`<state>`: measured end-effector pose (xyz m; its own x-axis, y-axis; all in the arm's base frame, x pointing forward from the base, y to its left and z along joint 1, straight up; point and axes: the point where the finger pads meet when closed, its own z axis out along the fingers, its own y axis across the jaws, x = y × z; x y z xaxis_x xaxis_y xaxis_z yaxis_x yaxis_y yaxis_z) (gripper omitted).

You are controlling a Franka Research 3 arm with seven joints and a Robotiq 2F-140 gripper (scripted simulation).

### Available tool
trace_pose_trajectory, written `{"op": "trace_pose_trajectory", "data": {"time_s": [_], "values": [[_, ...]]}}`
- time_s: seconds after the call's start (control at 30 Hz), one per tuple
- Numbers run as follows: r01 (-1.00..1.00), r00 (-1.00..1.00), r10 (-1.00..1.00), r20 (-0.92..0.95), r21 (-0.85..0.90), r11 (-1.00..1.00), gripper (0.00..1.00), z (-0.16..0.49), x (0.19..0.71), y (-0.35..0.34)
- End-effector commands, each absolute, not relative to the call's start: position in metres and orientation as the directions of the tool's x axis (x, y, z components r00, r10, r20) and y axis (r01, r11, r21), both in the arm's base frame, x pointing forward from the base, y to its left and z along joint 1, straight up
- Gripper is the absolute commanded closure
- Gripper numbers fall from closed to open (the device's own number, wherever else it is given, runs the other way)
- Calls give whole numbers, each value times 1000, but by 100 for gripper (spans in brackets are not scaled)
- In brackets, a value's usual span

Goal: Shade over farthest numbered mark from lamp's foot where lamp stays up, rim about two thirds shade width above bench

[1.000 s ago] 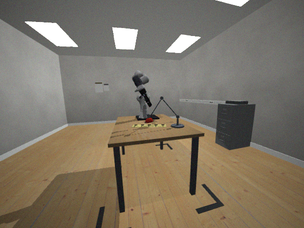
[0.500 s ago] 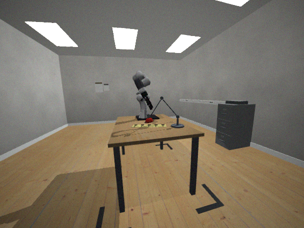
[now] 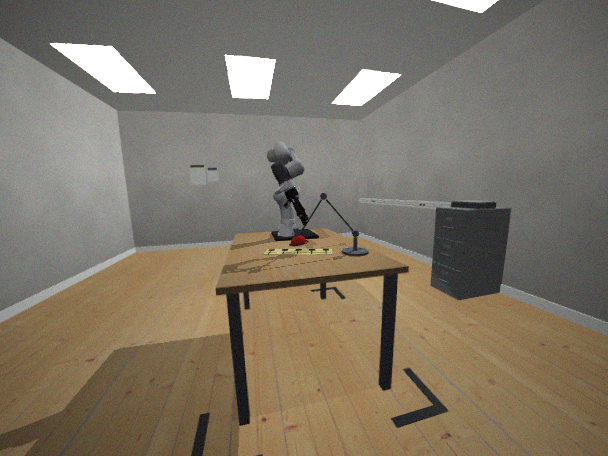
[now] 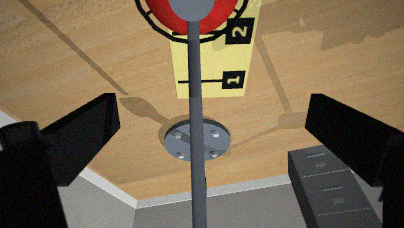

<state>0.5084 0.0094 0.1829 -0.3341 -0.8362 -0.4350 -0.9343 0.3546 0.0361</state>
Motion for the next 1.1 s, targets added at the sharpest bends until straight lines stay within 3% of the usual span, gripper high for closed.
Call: {"op": "trace_pose_trajectory", "data": {"time_s": [0.0, 0.6, 0.63, 1.07], "values": [[-937, -324, -838, -439, 24, 349, 0, 177, 512, 12], [-939, -306, -840, -449, -5, 345, 0, 173, 523, 12], [-938, -307, -839, -449, -4, 346, 90, 173, 522, 12], [-934, -324, -835, -445, 11, 357, 90, 173, 519, 13]]}}
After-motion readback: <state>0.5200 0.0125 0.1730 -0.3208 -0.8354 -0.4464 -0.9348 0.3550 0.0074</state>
